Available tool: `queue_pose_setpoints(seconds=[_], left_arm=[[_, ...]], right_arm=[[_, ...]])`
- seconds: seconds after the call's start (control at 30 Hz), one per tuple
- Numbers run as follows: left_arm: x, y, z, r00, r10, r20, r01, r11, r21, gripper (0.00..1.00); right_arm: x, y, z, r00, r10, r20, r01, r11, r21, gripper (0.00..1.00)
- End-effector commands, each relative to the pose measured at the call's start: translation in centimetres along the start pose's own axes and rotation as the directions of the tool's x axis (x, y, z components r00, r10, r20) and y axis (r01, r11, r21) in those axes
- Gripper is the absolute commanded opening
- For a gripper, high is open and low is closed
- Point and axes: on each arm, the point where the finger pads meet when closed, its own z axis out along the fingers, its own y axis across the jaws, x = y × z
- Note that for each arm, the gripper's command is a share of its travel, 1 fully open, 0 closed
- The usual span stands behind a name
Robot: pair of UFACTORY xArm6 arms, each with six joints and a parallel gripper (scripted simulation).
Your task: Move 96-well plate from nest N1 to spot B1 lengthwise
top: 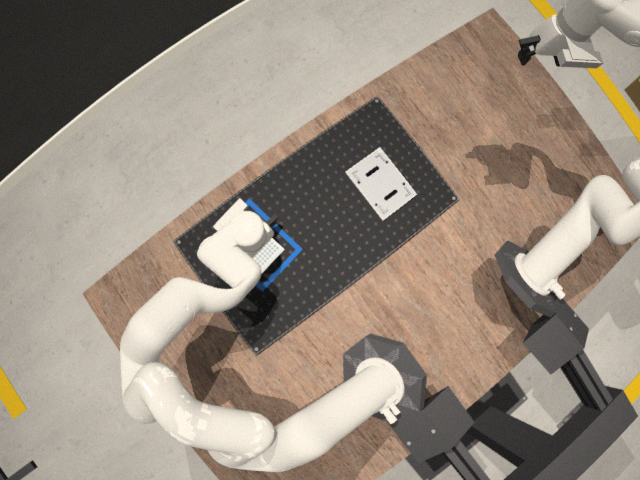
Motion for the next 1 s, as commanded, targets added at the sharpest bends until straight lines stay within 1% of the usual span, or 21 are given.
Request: queue_pose_setpoints(seconds=[0.0, 0.8, 0.83, 0.97], left_arm=[[0.10, 0.03, -0.03, 1.000, 0.000, -0.002, 0.000, 1.000, -0.001, 0.00], [0.10, 0.03, 0.30, 1.000, 0.000, -0.002, 0.000, 1.000, -0.001, 0.00], [0.10, 0.03, 0.37, 1.000, 0.000, -0.002, 0.000, 1.000, -0.001, 1.00], [0.10, 0.03, 0.37, 1.000, 0.000, -0.002, 0.000, 1.000, -0.001, 1.00]], right_arm=[[-0.02, 0.01, -0.06, 1.000, 0.001, 0.001, -0.001, 1.000, -0.002, 1.00], [-0.02, 0.01, -0.06, 1.000, 0.001, 0.001, -0.001, 1.000, -0.002, 1.00], [-0.02, 0.01, -0.06, 1.000, 0.001, 0.001, -0.001, 1.000, -0.002, 1.00], [-0.02, 0.01, -0.06, 1.000, 0.001, 0.001, -0.001, 1.000, -0.002, 1.00]])
